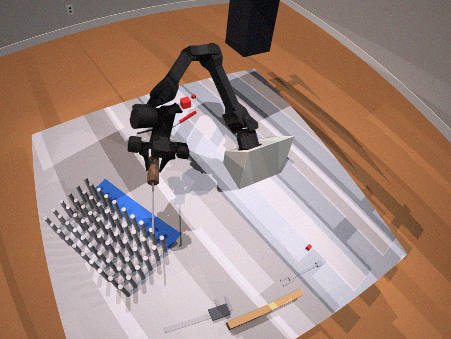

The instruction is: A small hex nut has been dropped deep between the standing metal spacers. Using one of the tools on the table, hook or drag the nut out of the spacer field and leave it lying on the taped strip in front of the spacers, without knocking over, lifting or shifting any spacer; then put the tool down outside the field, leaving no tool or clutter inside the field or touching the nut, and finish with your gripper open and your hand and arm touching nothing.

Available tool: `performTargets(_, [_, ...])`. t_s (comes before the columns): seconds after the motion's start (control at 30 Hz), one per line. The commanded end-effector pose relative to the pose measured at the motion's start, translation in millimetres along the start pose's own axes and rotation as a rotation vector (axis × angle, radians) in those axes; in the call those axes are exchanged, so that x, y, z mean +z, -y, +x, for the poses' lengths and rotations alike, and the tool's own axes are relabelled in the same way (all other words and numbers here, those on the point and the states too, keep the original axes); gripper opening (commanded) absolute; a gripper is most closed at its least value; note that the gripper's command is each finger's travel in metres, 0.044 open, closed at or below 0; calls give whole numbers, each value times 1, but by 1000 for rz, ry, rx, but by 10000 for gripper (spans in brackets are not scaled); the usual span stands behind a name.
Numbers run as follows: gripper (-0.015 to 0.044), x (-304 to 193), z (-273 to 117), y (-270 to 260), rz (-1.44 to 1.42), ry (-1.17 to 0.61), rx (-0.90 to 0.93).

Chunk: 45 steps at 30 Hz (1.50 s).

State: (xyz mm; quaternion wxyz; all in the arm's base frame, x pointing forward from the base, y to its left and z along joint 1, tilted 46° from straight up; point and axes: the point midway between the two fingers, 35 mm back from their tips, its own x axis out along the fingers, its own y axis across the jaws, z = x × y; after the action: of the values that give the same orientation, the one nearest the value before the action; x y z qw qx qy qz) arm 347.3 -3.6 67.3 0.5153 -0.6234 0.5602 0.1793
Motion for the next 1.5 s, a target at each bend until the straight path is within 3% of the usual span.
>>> performTargets(0.0, [0, -18, -5, 0, 93, -24, -42])
performTargets(0.7, [0, -108, -25, -25, 574, -141, -247])
performTargets(0.93, [0, -114, -25, -28, 609, -149, -262])
performTargets(1.47, [0, -131, 52, -38, 622, -138, -232])
